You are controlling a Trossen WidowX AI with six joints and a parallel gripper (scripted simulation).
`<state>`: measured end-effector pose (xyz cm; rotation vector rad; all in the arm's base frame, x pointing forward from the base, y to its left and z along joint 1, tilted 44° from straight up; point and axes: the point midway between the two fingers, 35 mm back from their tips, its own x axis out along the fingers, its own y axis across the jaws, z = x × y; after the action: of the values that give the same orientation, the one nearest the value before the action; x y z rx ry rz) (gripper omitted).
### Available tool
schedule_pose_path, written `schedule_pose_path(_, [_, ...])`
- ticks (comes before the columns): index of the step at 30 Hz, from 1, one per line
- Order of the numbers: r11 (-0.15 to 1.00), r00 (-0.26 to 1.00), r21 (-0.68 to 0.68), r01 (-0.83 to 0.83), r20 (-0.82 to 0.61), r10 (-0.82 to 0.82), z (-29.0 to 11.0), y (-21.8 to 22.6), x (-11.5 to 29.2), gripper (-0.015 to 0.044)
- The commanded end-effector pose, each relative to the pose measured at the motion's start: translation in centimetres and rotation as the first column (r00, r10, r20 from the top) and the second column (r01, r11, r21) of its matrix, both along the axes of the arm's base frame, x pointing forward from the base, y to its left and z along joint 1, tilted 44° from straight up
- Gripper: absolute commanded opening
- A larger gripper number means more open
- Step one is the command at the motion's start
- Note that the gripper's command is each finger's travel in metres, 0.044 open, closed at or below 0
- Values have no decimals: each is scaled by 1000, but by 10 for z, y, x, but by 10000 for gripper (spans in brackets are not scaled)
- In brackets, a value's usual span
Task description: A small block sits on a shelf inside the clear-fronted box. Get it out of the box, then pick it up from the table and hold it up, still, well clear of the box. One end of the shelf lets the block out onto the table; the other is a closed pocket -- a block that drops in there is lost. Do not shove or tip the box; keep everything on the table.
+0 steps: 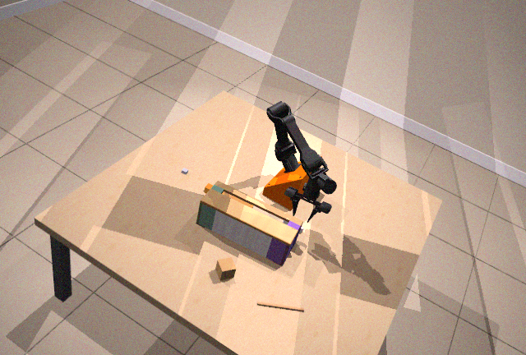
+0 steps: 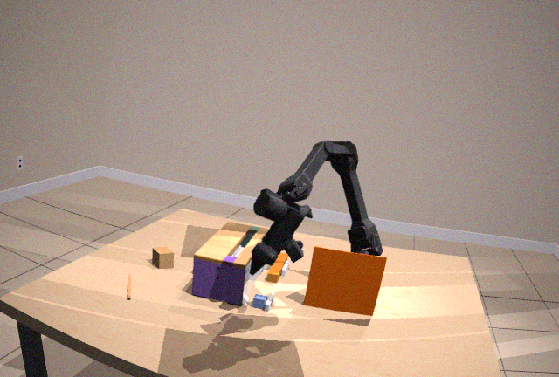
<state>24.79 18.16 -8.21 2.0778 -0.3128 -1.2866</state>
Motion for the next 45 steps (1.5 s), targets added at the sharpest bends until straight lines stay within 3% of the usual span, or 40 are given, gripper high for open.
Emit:
schedule_pose_path(1, [999,1000,-43,-7,-23,6,-27,-32,-5,285])
schedule_pose_path(45, [999,1000,-46,-7,-22,6,-70,-75,0,285])
